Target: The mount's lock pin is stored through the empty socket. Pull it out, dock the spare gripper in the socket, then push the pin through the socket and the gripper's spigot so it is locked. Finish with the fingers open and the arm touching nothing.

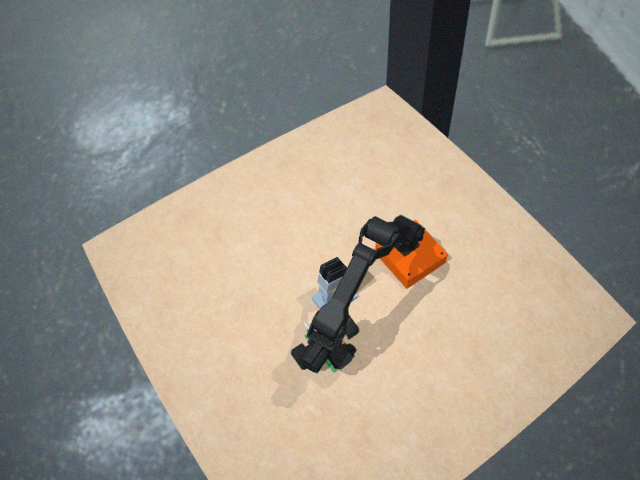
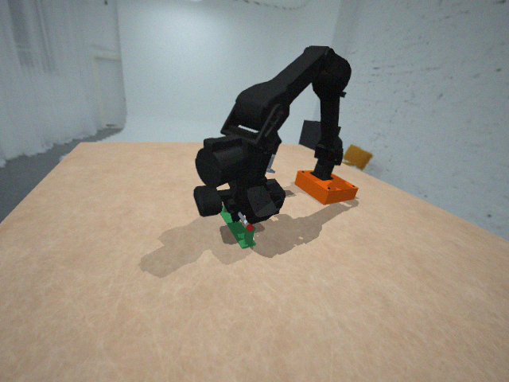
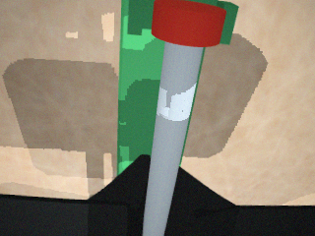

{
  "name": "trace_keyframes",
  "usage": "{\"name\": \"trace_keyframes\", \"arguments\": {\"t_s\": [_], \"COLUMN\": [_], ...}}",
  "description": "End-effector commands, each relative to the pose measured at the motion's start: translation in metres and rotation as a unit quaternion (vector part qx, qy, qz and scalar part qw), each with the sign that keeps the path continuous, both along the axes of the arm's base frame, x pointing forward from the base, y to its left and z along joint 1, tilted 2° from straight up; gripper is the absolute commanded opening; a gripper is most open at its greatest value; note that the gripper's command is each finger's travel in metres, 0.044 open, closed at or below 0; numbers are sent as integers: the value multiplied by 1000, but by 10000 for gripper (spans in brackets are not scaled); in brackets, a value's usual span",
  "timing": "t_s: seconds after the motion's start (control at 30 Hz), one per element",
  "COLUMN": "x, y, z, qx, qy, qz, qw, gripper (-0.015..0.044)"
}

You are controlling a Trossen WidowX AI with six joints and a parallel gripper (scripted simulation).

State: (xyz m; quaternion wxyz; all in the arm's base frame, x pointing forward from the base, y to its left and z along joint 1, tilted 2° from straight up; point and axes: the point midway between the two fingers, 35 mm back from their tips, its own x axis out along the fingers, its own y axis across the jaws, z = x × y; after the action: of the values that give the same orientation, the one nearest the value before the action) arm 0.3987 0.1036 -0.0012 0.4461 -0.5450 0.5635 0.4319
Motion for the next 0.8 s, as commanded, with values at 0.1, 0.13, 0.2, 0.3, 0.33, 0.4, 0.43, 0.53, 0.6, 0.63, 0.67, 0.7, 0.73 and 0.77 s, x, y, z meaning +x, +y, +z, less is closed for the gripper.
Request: {"name": "trace_keyframes", "arguments": {"t_s": [0.1, 0.13, 0.2, 0.3, 0.33, 0.4, 0.43, 0.53, 0.6, 0.63, 0.67, 0.7, 0.73, 0.77], "x": [1, 2, 2, 2, 2, 1, 1, 1, 0, 0, 0, 1, 1, 1], "y": [0, 0, 0, 0, 0, -1, -1, -1, -2, -2, -2, -2, -2, -2], "z": [18, 21, 28, 37, 40, 47, 50, 60, 66, 67, 68, 61, 61, 61], "qx": [2, 2, 2, 2, 2, 2, 2, 2, 2, 2, 2, 1, 1, 1], "qy": [-1, -1, -1, -1, -1, -1, -1, -1, -1, -1, -1, -2, -2, -2], "qz": [-2, -2, -2, -2, -2, -2, -2, -2, -2, -2, -2, -2, -2, -2], "qw": [1000, 1000, 1000, 1000, 1000, 1000, 1000, 1000, 1000, 1000, 1000, 1000, 1000, 1000], "gripper": [0, 0, 0, 0, 0, 0, 0, 0, 0, 0, 0, 7, 1, 0]}}
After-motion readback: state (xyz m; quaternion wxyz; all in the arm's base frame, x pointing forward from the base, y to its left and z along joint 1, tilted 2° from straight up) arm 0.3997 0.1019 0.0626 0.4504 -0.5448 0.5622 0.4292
